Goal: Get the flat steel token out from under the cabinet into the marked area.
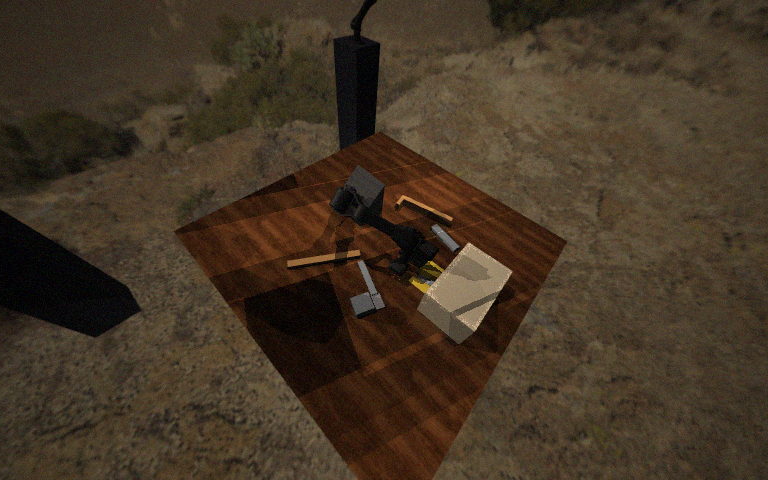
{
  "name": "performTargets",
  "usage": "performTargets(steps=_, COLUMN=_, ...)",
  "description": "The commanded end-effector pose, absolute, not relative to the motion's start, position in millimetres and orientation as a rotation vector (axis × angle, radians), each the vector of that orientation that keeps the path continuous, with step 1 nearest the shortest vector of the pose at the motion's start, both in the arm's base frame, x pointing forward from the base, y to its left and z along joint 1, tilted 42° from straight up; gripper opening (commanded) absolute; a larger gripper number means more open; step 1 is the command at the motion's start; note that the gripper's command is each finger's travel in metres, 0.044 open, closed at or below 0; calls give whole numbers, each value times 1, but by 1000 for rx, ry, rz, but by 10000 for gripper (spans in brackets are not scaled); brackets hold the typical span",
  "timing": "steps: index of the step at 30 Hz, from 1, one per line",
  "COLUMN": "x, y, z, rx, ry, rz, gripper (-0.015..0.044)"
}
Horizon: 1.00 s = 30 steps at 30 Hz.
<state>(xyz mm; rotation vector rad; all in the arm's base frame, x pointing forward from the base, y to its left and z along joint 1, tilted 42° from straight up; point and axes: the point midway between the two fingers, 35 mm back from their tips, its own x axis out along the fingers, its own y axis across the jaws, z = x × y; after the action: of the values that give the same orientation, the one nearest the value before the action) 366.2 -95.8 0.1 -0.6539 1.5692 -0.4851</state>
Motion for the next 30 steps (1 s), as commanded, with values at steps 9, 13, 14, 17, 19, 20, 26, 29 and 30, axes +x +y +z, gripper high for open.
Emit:
performTargets(steps=9, x=351, y=-97, z=1, rx=-659, ry=1576, rz=-483, gripper=0)
performTargets(steps=13, x=347, y=-98, z=1, rx=-659, ry=1576, rz=-483, gripper=0)
performTargets(steps=14, x=346, y=-98, z=2, rx=-659, ry=1576, rz=-483, gripper=0)
performTargets(steps=17, x=343, y=-98, z=2, rx=-659, ry=1577, rz=-482, gripper=0)
performTargets(steps=19, x=341, y=-99, z=2, rx=-659, ry=1577, rz=-482, gripper=0)
performTargets(steps=20, x=340, y=-99, z=2, rx=-659, ry=1577, rz=-482, gripper=0)
performTargets(steps=26, x=334, y=-99, z=3, rx=-659, ry=1577, rz=-482, gripper=0)
performTargets(steps=29, x=331, y=-100, z=4, rx=-659, ry=1577, rz=-482, gripper=0)
performTargets(steps=30, x=330, y=-100, z=4, rx=-659, ry=1577, rz=-482, gripper=0)
